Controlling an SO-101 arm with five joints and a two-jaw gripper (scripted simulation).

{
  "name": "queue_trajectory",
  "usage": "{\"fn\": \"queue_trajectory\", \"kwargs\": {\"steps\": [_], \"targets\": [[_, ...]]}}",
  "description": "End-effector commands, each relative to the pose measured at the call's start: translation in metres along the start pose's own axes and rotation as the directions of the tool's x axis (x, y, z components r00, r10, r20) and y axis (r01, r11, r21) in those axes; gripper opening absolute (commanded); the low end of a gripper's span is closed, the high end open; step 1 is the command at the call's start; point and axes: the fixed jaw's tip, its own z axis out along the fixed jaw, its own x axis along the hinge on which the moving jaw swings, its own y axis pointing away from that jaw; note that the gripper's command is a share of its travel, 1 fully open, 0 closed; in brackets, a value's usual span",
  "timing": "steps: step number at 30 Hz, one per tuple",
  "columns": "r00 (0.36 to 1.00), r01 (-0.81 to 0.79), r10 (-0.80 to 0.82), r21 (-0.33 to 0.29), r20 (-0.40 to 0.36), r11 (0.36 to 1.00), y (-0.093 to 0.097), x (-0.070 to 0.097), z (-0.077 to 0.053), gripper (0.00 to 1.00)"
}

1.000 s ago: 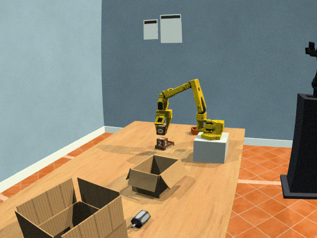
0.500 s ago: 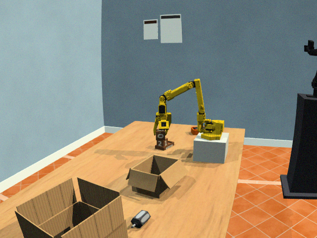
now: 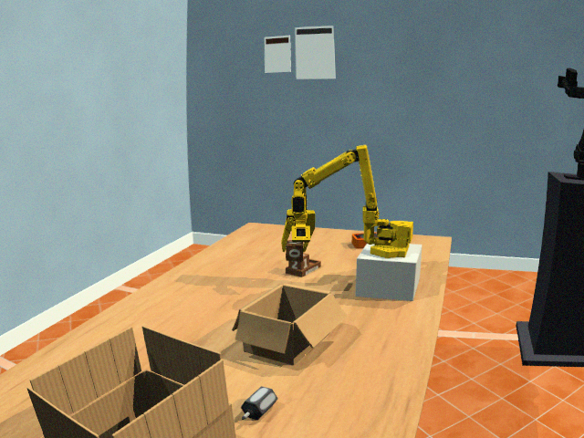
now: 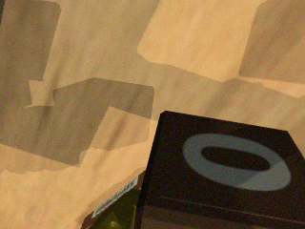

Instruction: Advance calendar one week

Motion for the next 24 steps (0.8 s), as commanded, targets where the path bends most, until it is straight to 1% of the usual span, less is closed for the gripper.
{"fn": "queue_trajectory", "kwargs": {"steps": [1,3,8,12,20,21,24], "targets": [[1.000,-0.002,0.002,-0.004,0.002,1.000,0.001,-0.002,0.010,0.00],[1.000,-0.002,0.002,-0.004,0.002,1.000,0.001,-0.002,0.010,0.00],[1.000,-0.002,0.002,-0.004,0.002,1.000,0.001,-0.002,0.020,0.00],[1.000,-0.002,0.002,-0.004,0.002,1.000,0.002,-0.002,0.026,0.00],[1.000,-0.002,0.002,-0.004,0.002,1.000,0.002,-0.002,0.028,0.00],[1.000,0.011,-0.011,-0.045,0.008,0.999,0.011,-0.005,0.036,0.00],[1.000,0.011,-0.011,-0.045,0.008,0.999,0.011,-0.005,0.036,0.00]]}}
